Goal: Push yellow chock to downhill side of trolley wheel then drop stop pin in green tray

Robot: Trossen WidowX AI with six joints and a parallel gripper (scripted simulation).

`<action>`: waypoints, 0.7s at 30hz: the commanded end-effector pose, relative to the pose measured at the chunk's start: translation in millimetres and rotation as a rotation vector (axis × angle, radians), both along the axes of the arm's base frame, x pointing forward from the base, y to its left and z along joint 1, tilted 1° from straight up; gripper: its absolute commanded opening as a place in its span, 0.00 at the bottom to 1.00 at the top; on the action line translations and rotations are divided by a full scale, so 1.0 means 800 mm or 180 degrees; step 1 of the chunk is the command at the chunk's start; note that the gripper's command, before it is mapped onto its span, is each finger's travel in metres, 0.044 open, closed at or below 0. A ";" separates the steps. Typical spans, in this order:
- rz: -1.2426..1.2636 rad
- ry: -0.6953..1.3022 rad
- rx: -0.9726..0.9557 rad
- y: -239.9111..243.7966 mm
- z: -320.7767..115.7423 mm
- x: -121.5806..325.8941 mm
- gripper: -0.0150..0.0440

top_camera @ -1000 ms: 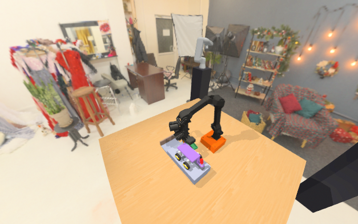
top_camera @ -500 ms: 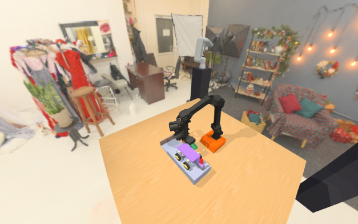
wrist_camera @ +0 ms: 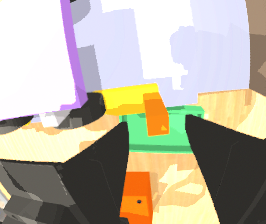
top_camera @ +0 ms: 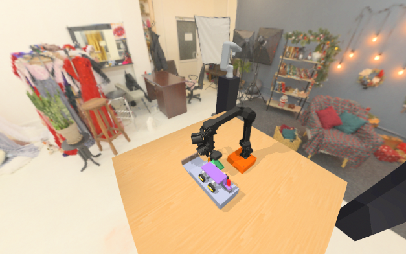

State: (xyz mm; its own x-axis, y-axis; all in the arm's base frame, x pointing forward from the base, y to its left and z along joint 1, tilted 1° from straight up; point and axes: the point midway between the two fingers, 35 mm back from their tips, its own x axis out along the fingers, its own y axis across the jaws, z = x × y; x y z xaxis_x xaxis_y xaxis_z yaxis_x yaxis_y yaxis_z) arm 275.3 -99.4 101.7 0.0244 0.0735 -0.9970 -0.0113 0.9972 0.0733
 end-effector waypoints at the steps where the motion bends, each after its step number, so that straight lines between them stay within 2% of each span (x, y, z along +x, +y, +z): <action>1: 0.0008 -0.0018 0.0005 -0.002 0.018 0.001 0.58; 6: 0.0008 -0.0018 0.0004 -0.003 0.035 0.001 0.58; 10: -0.0002 -0.0004 -0.0001 -0.002 0.024 0.000 0.75; 14: -0.0147 -0.0167 -0.0015 0.018 0.048 0.009 0.58; 21: -0.0926 -0.0150 0.0136 0.055 0.060 0.024 0.58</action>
State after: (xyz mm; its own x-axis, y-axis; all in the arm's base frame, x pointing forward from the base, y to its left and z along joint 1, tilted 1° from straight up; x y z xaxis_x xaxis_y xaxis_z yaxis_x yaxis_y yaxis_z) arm 290.5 -67.3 147.4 0.0968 0.0815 -0.9920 0.1761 0.9795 0.0977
